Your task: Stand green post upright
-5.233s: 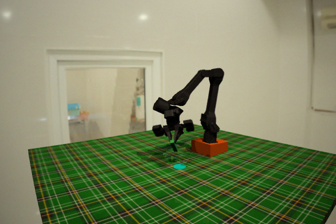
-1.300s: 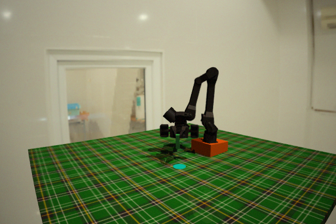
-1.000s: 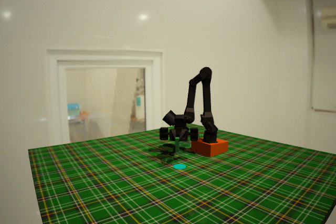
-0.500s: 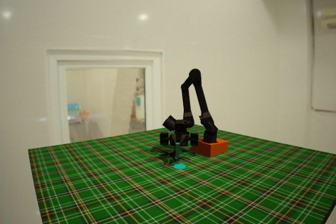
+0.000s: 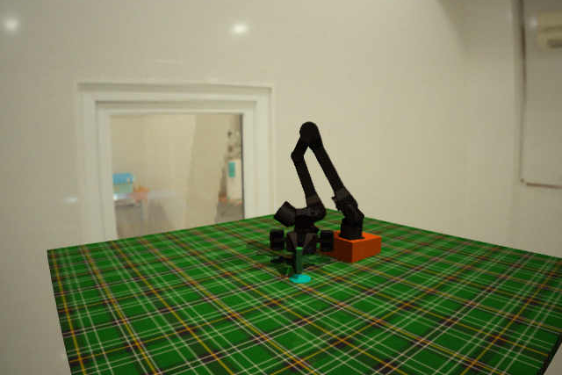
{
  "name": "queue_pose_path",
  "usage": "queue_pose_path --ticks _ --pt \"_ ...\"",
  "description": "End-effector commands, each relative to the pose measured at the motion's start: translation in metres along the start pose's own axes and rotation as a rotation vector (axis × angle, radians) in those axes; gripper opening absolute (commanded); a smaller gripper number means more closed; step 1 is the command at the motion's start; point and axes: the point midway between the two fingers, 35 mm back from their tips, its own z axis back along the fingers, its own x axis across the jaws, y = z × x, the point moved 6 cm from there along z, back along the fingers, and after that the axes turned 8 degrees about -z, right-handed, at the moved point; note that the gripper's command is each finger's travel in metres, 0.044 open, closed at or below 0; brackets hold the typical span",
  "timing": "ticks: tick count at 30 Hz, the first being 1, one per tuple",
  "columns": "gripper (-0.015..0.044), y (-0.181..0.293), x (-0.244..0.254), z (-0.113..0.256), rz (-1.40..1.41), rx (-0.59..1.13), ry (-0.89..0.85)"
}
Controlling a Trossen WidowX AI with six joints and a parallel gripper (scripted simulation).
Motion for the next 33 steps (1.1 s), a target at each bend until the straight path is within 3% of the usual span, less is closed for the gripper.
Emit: queue_pose_path --ticks 1,26,33 --pt "0.0023 0.003 0.002 0.0 0.004 -0.002 -0.002" --pt "0.0023 0.022 -0.001 -0.004 -0.002 0.0 0.0" --pt "0.0206 0.022 -0.001 -0.004 -0.002 0.0 0.0"
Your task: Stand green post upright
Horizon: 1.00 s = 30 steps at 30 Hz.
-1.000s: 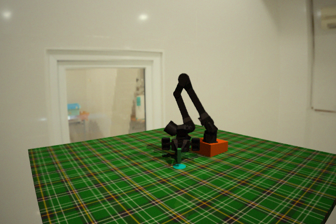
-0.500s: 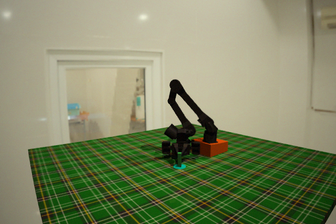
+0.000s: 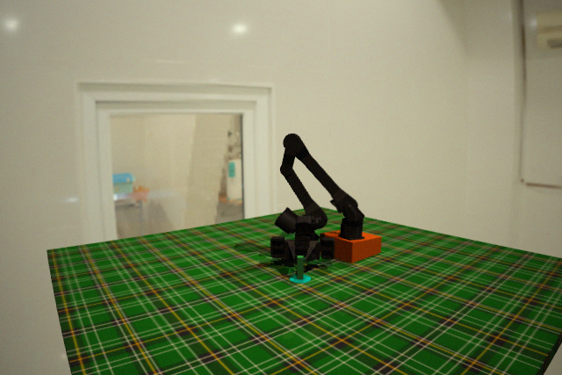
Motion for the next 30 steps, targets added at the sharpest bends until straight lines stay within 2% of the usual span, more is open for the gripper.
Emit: queue_pose_path --ticks 1,7,8,30 --pt "0.0233 0.0 -0.001 0.0 -0.005 0.002 0.003" --pt "0.039 0.0 -0.001 0.0 -0.005 0.002 0.003" --pt "0.04 0.0 -0.001 0.0 -0.005 0.002 0.003" --pt "0.04 -0.054 -0.003 0.005 0.0 0.001 0.002"
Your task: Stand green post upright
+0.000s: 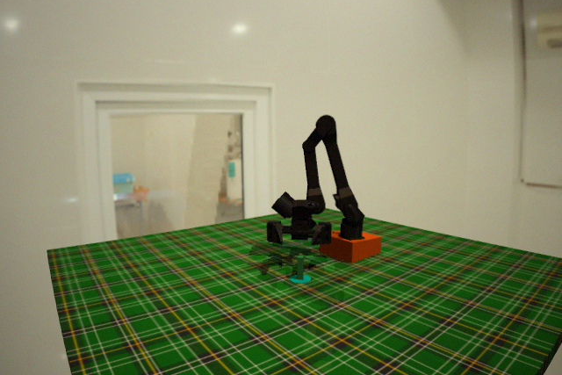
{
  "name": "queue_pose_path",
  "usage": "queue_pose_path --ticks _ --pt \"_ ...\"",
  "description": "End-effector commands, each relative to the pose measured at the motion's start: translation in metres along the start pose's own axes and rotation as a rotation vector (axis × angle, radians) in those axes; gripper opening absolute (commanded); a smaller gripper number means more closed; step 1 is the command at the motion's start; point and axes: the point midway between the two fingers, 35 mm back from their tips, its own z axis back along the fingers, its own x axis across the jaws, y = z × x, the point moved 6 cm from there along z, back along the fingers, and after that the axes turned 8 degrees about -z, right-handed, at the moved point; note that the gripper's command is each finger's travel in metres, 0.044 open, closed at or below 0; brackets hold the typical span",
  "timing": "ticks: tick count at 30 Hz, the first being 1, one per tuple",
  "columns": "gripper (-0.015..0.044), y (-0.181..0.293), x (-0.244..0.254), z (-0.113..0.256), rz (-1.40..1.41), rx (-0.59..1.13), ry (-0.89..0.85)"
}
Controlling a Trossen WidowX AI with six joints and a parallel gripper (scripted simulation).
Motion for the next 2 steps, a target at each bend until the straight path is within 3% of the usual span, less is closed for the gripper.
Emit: queue_pose_path --ticks 1,2 --pt "0.04 -0.0077 0.0017 0.001 -0.009 0.003 0.002" --pt "0.04 -0.0103 0.0023 0.0014 -0.009 0.003 0.002"
